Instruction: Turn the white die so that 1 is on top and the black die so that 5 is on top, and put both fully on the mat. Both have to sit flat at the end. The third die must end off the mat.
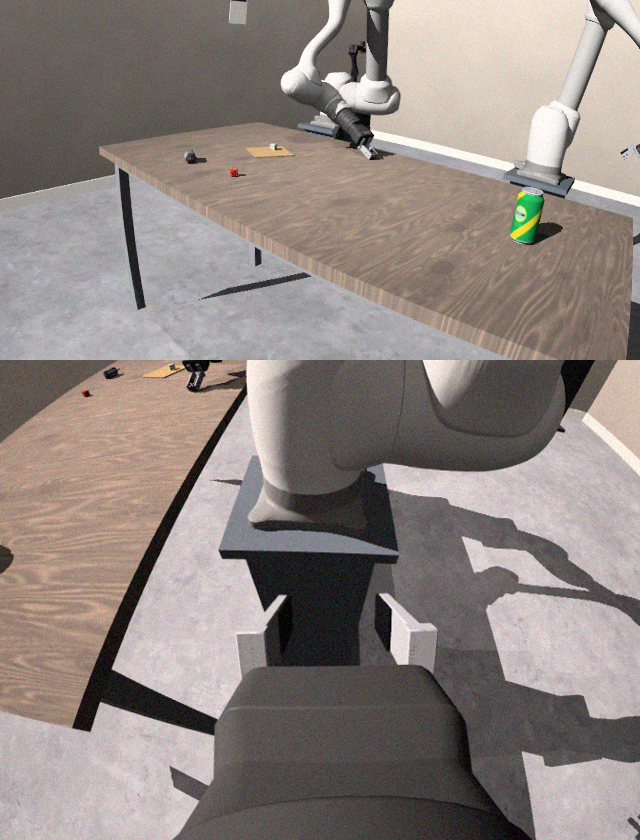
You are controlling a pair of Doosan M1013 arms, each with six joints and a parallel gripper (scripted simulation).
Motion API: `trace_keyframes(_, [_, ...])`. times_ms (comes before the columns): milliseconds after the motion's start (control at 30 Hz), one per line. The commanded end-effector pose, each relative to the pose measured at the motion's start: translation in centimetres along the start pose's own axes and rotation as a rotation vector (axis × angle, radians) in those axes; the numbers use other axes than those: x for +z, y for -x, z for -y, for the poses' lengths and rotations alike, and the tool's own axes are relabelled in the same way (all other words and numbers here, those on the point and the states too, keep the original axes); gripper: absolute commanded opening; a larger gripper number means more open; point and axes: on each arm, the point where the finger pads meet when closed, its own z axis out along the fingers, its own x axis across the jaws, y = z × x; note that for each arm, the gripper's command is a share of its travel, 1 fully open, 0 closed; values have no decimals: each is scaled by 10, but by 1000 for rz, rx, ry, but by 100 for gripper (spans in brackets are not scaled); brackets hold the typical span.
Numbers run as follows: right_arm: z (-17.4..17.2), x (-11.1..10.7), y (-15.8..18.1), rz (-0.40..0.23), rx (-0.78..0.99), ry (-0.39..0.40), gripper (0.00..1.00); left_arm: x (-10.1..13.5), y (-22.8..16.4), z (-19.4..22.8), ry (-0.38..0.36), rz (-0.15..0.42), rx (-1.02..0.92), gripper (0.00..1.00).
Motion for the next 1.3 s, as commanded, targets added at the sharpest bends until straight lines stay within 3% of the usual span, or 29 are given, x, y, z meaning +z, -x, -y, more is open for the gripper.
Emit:
trace_keyframes(0, [-1, 0, 0, 0, -1, 1, 46, 0, 0, 0, 1, 0, 0, 100])
trace_keyframes(133, [-1, 0, 0, 0, -1, 1, 58, 0, 0, 0, 1, 0, 0, 100])
trace_keyframes(267, [-1, 0, 0, 0, -1, 1, 58, 0, 0, 0, 1, 0, 0, 100])
trace_keyframes(400, [-1, 0, 0, 0, -1, 1, 70, 0, 0, 0, 1, 0, 0, 100])
trace_keyframes(1267, [-1, 0, 0, 0, -1, 1, 70, 0, 0, 0, 1, 0, 0, 100])
